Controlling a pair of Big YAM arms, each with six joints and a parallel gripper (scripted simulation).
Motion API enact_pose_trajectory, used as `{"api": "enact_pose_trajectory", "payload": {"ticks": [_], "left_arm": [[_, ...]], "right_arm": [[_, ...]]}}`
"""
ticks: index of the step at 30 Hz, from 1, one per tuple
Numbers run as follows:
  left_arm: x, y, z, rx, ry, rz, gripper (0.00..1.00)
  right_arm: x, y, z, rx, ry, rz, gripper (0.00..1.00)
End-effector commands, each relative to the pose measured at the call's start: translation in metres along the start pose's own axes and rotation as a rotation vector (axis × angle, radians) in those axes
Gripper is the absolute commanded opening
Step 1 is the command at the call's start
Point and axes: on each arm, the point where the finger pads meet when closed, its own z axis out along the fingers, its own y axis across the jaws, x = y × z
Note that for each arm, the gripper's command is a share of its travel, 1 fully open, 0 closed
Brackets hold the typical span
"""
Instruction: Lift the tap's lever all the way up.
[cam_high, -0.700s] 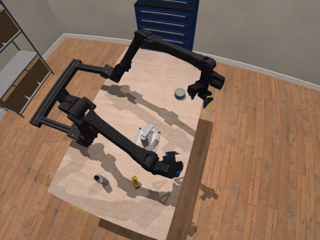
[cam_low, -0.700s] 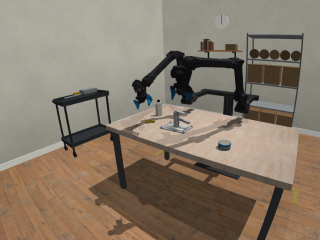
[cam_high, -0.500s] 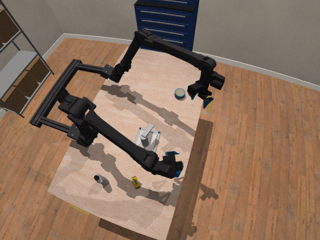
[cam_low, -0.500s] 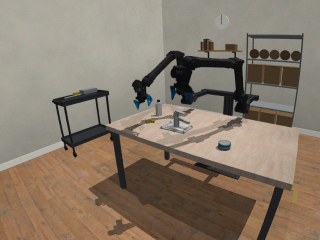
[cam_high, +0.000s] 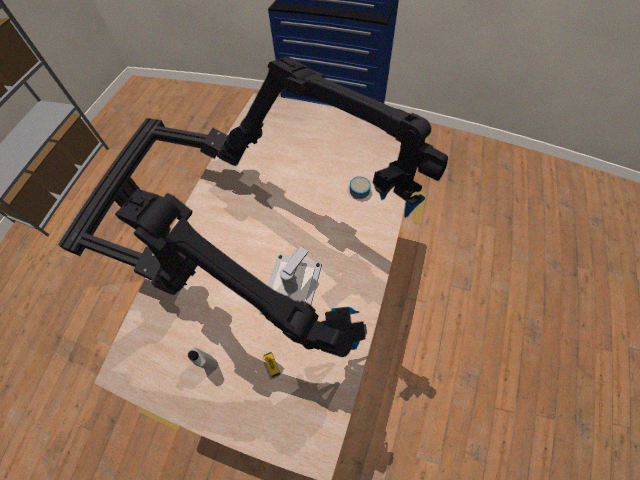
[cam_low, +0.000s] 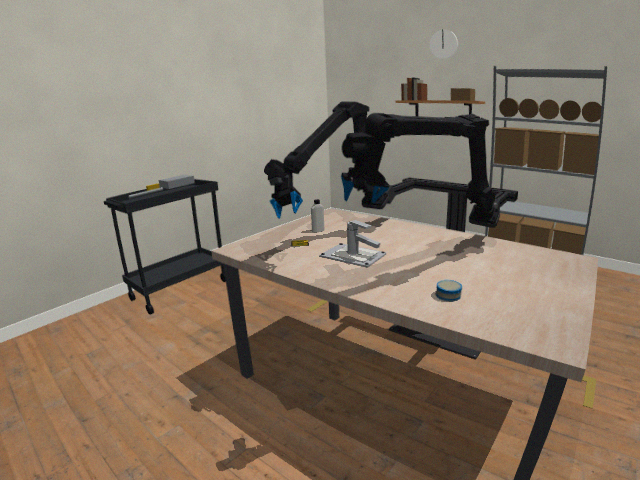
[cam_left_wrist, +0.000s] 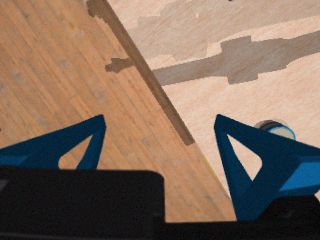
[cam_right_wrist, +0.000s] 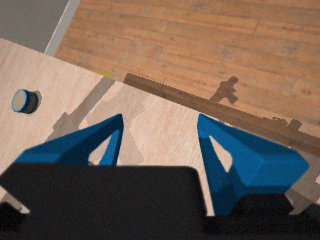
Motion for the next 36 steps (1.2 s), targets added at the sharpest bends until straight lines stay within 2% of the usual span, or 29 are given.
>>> {"api": "enact_pose_trajectory", "payload": {"ticks": [1,4,7,9,11,13,17,21,26,30,31,36], "left_arm": [[-0.008,0.002,-0.019,-0.058,-0.002,-0.041,1.0],[-0.019,-0.006,-0.022,-0.089,-0.021,-0.101,1.0],[-0.036,-0.027,-0.027,-0.145,-0.061,-0.207,1.0],[-0.05,-0.044,-0.031,-0.188,-0.097,-0.282,1.0],[-0.064,-0.062,-0.034,-0.23,-0.13,-0.353,1.0],[-0.064,-0.062,-0.034,-0.23,-0.13,-0.353,1.0],[-0.093,-0.098,-0.042,-0.314,-0.209,-0.493,1.0],[-0.123,-0.134,-0.05,-0.396,-0.288,-0.627,1.0],[-0.16,-0.178,-0.06,-0.489,-0.388,-0.774,1.0],[-0.17,-0.191,-0.062,-0.508,-0.407,-0.79,1.0],[-0.178,-0.2,-0.064,-0.528,-0.427,-0.82,1.0],[-0.2,-0.227,-0.062,-0.577,-0.453,-0.877,1.0]], "right_arm": [[-0.004,0.026,0.001,-0.026,0.012,-0.057,0.56],[0.007,0.053,0.015,-0.033,0.08,-0.107,0.56],[0.047,0.099,0.035,-0.036,0.236,-0.187,0.56],[0.058,0.117,0.046,-0.02,0.316,-0.241,0.56],[0.07,0.142,0.042,-0.008,0.384,-0.316,0.56],[0.07,0.142,0.042,-0.008,0.384,-0.316,0.56],[0.12,0.194,0.033,-0.014,0.582,-0.515,0.56],[0.133,0.221,0.027,0.0,0.682,-0.676,0.56],[0.182,0.242,0.014,-0.035,0.834,-0.849,0.56],[0.19,0.248,0.008,-0.046,0.861,-0.89,0.56],[0.174,0.251,0.006,-0.038,0.832,-0.899,0.56],[0.184,0.256,0.002,-0.04,0.856,-0.917,0.56]]}}
